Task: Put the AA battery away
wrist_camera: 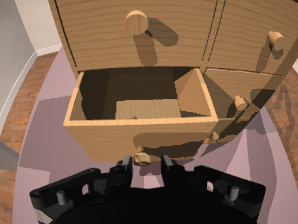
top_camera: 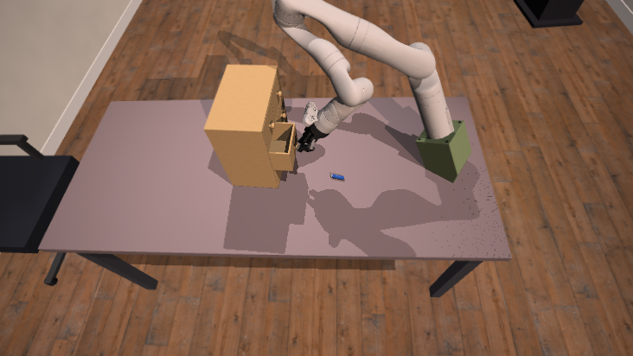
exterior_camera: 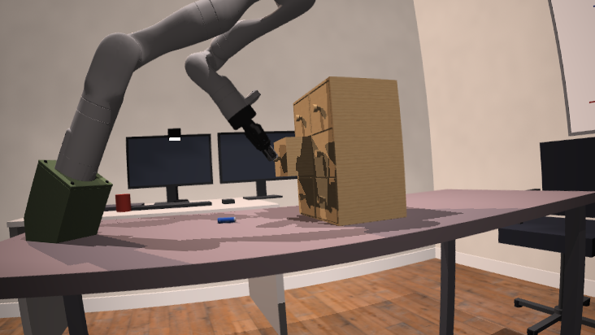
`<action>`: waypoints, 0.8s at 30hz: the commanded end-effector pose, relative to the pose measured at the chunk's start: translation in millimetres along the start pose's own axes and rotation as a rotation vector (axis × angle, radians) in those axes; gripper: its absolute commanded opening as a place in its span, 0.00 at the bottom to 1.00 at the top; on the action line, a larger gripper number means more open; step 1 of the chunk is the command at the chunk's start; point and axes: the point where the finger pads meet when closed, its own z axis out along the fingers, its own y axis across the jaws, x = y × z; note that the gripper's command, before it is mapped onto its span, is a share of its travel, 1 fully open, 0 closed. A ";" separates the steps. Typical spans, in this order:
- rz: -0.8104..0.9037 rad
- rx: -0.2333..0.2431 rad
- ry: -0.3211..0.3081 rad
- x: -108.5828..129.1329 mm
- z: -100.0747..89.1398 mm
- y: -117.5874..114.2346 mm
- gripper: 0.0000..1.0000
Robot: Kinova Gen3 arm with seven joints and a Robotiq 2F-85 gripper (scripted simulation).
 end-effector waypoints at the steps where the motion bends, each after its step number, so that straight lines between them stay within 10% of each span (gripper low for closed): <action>1: -0.013 0.012 0.000 -8.9 -7.0 -4.7 0.33; 24: -0.013 0.012 0.000 -38.6 -30.5 -4.0 0.33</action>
